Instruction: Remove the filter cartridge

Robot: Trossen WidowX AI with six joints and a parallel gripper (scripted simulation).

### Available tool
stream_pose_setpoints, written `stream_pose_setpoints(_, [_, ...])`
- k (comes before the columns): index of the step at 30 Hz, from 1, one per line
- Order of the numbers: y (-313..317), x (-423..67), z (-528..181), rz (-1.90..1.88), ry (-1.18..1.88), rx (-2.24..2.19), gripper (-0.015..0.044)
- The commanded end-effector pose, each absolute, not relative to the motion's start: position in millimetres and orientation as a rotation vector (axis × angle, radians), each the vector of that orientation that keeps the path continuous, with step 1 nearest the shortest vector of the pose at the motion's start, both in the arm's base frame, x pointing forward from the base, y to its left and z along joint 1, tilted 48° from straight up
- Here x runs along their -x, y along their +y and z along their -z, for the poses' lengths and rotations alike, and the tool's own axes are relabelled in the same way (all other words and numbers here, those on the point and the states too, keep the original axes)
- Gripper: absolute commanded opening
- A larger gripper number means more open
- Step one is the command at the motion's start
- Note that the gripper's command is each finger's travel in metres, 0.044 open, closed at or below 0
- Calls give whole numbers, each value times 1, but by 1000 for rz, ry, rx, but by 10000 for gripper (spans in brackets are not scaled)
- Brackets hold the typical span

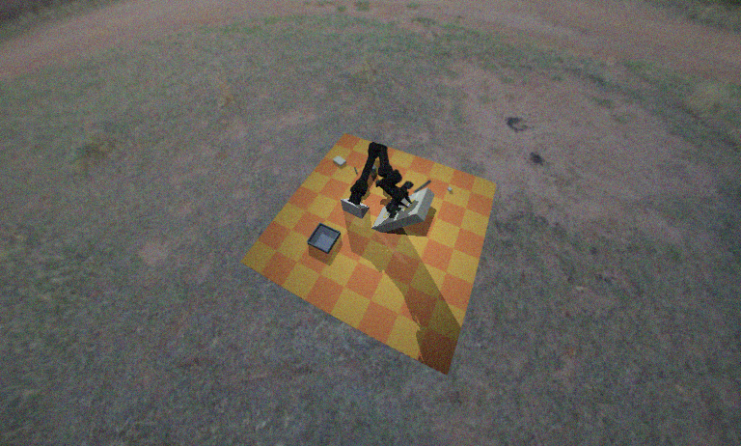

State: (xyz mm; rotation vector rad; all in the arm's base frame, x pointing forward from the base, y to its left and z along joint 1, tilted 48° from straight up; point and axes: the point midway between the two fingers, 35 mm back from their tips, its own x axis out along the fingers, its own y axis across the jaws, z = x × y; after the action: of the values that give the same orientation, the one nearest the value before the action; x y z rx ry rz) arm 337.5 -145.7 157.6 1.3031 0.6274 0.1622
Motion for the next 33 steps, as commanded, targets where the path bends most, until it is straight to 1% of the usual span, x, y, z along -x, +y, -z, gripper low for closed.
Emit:
stream_pose_setpoints(1, [-142,-342,-155,-122,656,-1420,0])
stream_pose_setpoints(28, [-142,-343,-155,216,749,-2308,0])
stream_pose_setpoints(33, [-141,-344,-155,182,744,-2229,0])
